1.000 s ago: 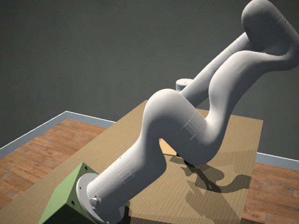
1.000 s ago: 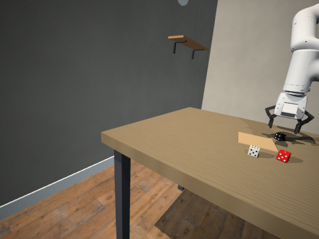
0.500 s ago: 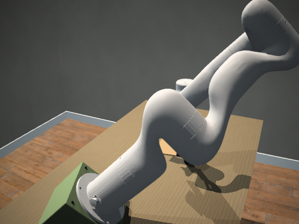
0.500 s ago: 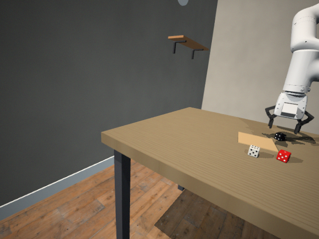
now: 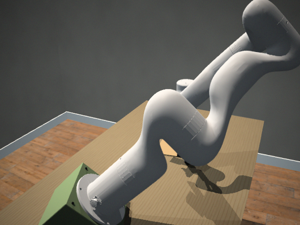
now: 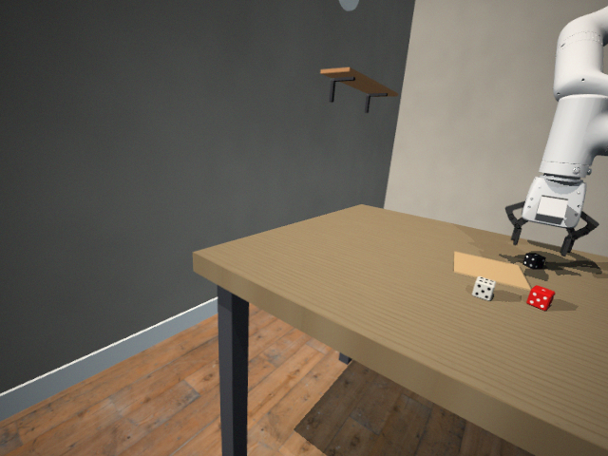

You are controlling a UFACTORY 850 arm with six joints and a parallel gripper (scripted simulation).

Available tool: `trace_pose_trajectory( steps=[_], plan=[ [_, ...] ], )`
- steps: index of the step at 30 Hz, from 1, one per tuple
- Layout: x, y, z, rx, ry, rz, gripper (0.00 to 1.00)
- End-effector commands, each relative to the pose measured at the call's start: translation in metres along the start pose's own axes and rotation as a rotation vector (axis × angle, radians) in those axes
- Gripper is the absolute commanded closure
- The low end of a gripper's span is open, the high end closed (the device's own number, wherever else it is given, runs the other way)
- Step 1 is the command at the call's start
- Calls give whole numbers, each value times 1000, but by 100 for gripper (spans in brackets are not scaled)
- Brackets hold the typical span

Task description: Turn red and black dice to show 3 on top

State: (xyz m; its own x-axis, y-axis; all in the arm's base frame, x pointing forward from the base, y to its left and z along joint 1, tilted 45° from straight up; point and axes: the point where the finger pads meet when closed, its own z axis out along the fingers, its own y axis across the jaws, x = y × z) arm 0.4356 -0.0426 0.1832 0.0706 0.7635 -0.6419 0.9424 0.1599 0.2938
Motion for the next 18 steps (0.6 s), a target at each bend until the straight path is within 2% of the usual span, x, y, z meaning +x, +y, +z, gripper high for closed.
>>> trace_pose_trajectory(
  steps=[1, 10, 18],
  plan=[
    [0, 0, 0, -1, 0, 0, 0],
    [6, 0, 0, -1, 0, 0, 0],
    [45, 0, 0, -1, 0, 0, 0]
  ],
)
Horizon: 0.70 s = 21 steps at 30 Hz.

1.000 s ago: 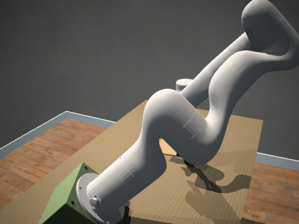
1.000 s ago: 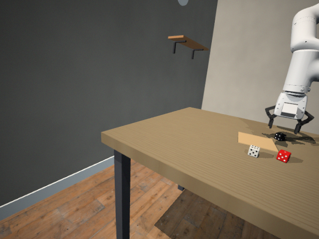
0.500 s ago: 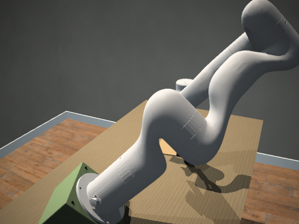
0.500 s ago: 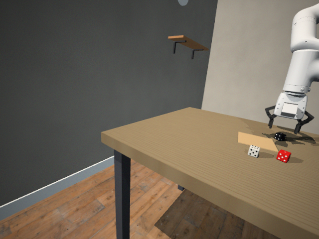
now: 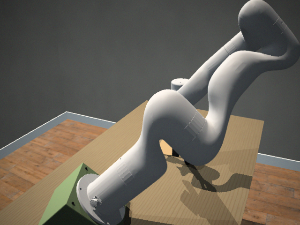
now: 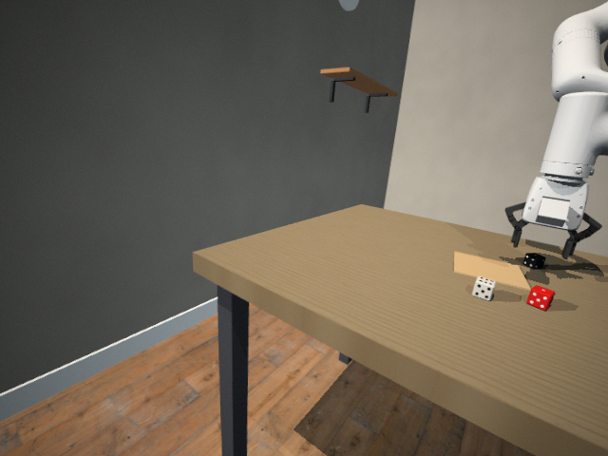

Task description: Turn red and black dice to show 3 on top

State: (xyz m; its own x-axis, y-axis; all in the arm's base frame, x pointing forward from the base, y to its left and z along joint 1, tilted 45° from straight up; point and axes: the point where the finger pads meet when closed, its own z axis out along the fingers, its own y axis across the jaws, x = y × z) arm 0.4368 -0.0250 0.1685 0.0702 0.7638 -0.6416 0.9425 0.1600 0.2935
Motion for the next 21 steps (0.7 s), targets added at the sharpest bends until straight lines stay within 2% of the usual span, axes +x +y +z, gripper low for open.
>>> trace_pose_trajectory(
  steps=[1, 4, 19, 21],
  plan=[
    [29, 1, 0, -1, 0, 1, 0],
    [37, 1, 0, -1, 0, 1, 0],
    [165, 0, 0, -1, 0, 1, 0],
    [165, 0, 0, -1, 0, 1, 0]
  ],
)
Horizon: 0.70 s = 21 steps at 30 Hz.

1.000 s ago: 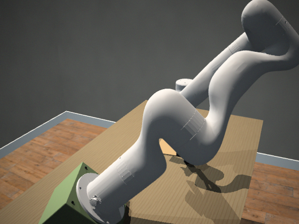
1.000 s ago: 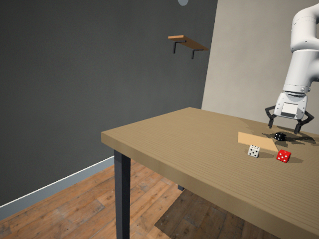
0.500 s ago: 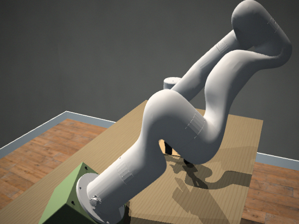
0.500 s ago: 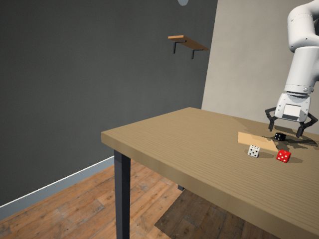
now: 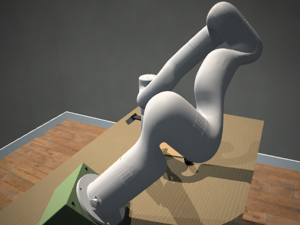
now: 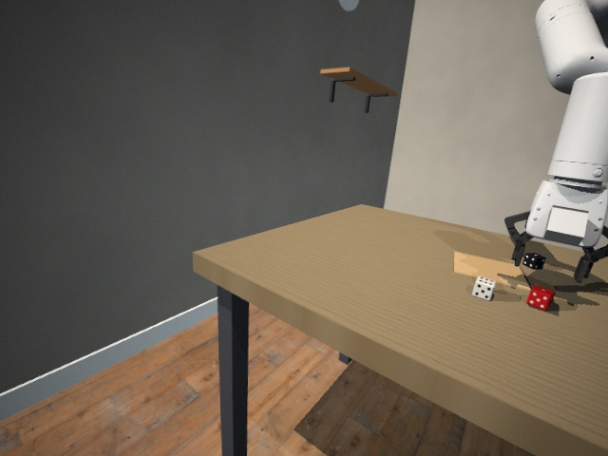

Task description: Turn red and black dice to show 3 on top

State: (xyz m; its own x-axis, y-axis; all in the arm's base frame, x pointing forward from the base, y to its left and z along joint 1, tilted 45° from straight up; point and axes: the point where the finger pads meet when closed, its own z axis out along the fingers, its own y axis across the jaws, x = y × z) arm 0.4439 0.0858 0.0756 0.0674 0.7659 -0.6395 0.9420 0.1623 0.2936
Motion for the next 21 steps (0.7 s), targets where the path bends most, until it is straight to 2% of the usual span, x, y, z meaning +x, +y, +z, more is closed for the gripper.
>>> trace_pose_trajectory(
  steps=[1, 9, 21],
  plan=[
    [26, 3, 1, 1, -4, 2, 0],
    [57, 3, 1, 1, -4, 2, 0],
    [60, 3, 1, 1, -4, 2, 0]
  ],
)
